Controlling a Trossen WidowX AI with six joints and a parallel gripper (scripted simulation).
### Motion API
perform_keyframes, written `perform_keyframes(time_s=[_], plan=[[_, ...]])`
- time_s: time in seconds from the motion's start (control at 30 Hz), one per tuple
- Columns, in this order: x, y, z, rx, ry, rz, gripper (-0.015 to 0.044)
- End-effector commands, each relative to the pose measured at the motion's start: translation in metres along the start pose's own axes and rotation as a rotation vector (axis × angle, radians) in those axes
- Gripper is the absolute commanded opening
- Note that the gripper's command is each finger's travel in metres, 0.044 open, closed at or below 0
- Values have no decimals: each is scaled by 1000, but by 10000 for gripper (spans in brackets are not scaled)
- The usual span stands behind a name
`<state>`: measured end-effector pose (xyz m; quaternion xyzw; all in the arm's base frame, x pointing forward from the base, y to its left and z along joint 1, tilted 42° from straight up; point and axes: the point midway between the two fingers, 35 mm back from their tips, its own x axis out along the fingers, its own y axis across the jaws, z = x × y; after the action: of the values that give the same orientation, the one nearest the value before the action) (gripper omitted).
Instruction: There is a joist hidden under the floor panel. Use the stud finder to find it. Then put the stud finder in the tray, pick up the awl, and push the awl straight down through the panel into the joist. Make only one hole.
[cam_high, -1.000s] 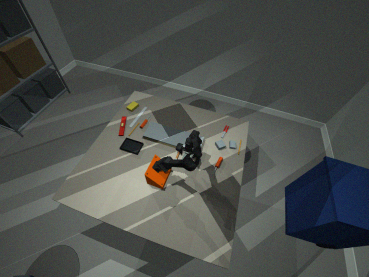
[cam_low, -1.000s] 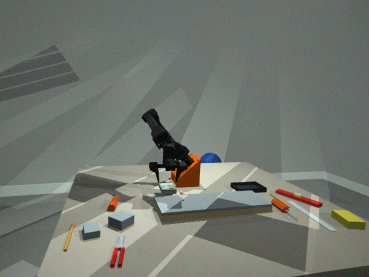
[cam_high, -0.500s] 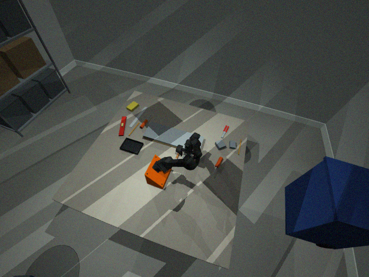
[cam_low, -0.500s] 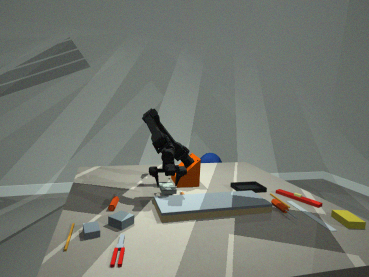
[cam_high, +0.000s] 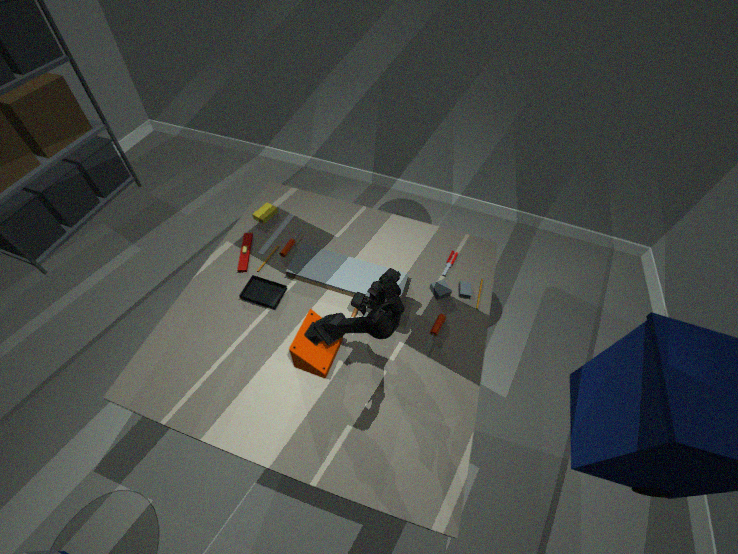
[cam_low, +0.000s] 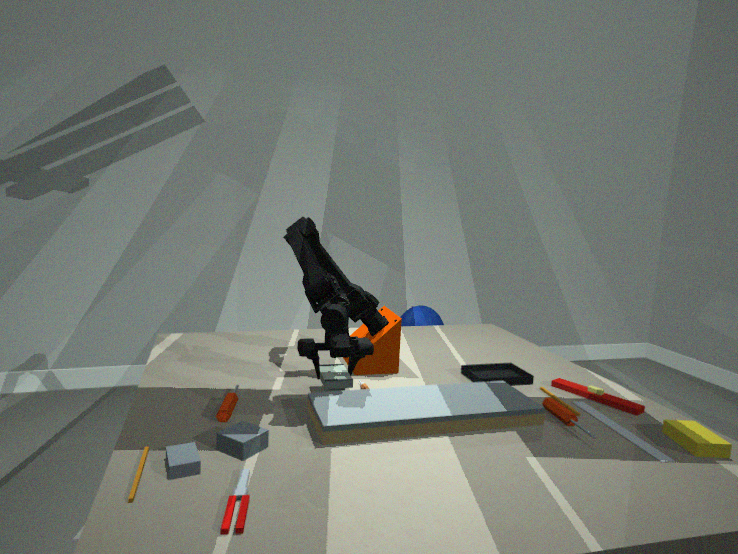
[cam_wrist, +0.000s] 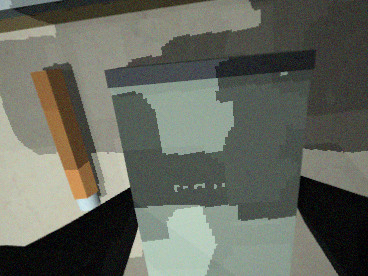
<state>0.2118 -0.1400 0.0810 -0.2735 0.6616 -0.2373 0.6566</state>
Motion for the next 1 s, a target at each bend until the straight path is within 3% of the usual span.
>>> perform_keyframes(time_s=[0.0,0.2,0.6,0.97], plan=[[1,1,0,-7,1,5,341],[1,1,0,-7,1,5,301],[-14,2,-1,-7,1,7,0],[-31,2,-2,-7,1,8,0]])
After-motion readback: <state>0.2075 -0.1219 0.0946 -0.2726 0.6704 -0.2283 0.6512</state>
